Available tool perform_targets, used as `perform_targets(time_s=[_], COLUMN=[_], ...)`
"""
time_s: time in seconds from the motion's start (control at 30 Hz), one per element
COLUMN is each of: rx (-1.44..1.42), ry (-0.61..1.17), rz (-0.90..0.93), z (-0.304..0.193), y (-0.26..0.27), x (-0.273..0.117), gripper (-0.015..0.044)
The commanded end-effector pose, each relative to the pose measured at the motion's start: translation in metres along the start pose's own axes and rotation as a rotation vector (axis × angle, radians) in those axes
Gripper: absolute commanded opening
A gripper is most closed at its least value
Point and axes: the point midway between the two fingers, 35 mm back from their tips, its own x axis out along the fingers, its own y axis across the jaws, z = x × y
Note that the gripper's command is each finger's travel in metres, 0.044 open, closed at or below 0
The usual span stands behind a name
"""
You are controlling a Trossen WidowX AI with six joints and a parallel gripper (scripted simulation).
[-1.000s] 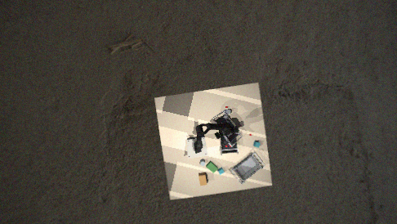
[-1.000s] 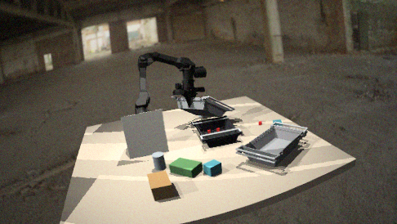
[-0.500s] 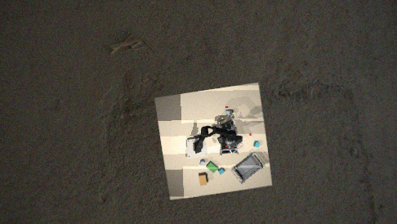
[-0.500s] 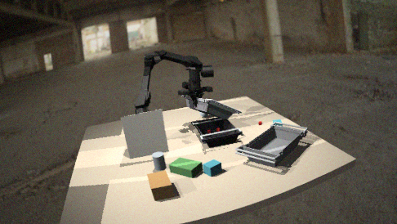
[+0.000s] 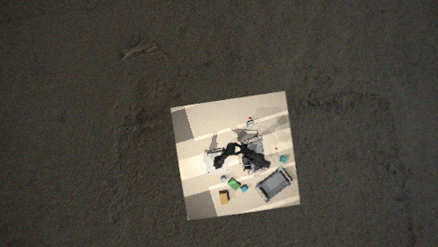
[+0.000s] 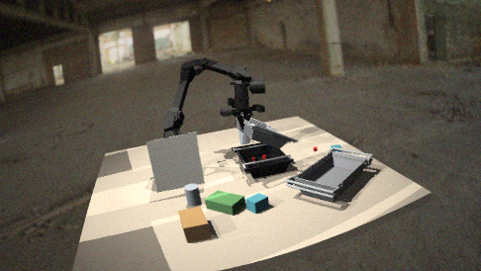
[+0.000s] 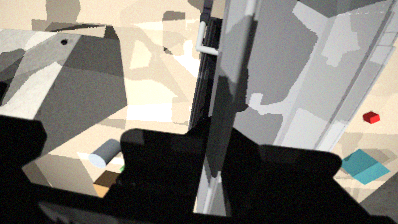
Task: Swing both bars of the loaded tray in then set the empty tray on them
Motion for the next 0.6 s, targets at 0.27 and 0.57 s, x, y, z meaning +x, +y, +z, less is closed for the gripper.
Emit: perform_targets(time_s=[0.27, 0.57], rx=[0.095, 0.095], ry=[-0.040, -0.040], rz=[-0.060, -0.060], z=[-0.037, -0.037], y=[-0.004, -0.004], x=[-0.014, -0.014], gripper=[0.0000, 0.0000])
